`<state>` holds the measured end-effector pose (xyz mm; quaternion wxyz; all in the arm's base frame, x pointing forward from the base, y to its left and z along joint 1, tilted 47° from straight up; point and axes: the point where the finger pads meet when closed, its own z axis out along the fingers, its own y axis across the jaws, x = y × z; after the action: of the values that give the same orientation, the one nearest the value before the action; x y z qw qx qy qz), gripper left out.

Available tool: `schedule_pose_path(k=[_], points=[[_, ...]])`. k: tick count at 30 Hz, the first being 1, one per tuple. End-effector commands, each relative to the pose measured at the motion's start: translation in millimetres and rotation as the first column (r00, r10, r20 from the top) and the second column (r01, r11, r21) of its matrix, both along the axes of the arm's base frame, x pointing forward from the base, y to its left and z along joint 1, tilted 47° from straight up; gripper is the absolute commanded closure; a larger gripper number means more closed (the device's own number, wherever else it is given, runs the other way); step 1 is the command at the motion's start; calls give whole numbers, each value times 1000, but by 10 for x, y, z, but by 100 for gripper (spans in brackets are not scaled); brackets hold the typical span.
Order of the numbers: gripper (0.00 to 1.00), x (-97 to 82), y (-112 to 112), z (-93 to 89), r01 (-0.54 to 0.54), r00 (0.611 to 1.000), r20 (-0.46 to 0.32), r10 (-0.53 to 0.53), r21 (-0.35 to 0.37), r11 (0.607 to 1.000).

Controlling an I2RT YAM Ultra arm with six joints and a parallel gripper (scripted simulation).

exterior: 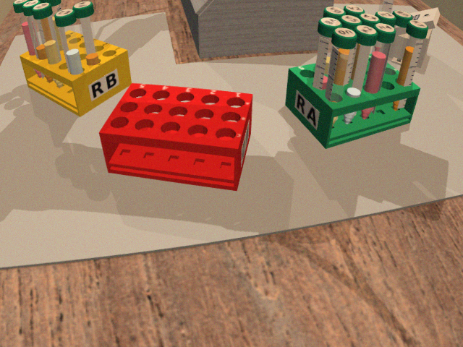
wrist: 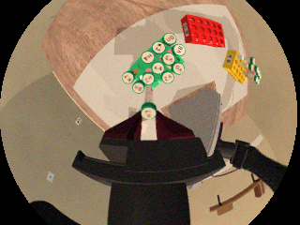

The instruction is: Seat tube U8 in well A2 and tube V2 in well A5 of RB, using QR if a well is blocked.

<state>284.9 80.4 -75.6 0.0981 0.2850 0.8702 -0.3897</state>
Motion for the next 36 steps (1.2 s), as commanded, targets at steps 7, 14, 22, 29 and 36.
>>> schedule_pose_path(k=[7,14,22,29,36], points=[[100,30,184,102,-9,1000,18,9,12,1000],[100,-142,123,170,-9,1000,1,9,0,1000],[100,-204,139,160,-9,1000,22,9,15,1000],[100,-324,123,183,-8,1000,20,8,15,1000],[100,-426,107,204,-8,1000,19,8,14,1000]])
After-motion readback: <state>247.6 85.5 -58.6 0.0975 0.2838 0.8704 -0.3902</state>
